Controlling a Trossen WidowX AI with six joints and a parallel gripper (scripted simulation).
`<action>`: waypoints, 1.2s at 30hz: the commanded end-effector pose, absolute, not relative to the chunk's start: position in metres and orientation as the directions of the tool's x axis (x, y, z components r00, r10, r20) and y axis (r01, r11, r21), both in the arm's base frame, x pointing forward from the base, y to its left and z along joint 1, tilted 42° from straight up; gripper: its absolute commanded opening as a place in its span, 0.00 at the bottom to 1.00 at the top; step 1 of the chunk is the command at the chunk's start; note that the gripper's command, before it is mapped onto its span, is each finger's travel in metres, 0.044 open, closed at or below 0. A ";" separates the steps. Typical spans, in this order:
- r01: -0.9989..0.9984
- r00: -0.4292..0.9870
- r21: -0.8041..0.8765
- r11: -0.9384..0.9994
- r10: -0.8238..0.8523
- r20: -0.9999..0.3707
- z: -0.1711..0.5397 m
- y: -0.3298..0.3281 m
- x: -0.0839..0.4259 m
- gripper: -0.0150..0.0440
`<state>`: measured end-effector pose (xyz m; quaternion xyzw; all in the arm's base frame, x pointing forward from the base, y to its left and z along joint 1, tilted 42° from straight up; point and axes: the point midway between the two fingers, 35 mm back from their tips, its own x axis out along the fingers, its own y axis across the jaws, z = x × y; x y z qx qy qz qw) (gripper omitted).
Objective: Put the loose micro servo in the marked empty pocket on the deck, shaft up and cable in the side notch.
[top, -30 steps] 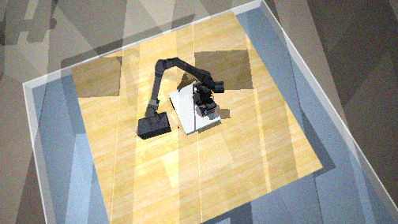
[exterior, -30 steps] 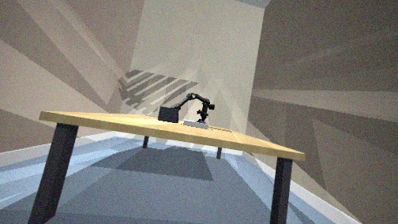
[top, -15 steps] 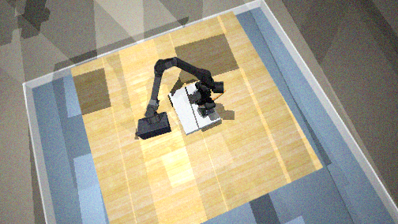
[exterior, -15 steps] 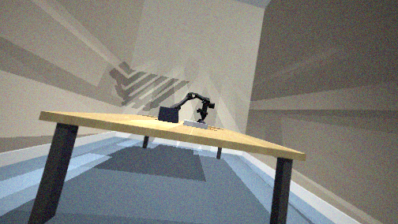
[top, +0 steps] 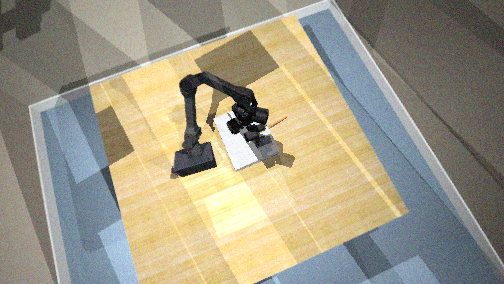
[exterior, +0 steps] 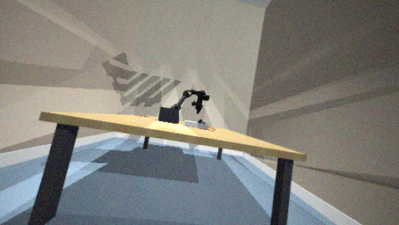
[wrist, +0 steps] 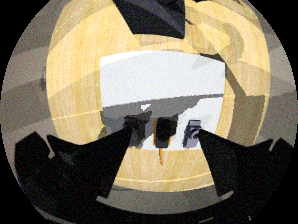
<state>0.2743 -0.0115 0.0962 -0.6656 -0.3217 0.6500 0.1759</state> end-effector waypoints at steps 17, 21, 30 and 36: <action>0.125 -0.030 -0.655 -0.745 0.657 -0.753 0.135 -0.052 0.251 1.00; 0.125 -0.030 -0.655 -0.745 0.657 -0.753 0.135 -0.052 0.251 1.00; 0.125 -0.030 -0.655 -0.745 0.657 -0.753 0.135 -0.052 0.251 1.00; 0.125 -0.030 -0.655 -0.745 0.657 -0.753 0.135 -0.052 0.251 1.00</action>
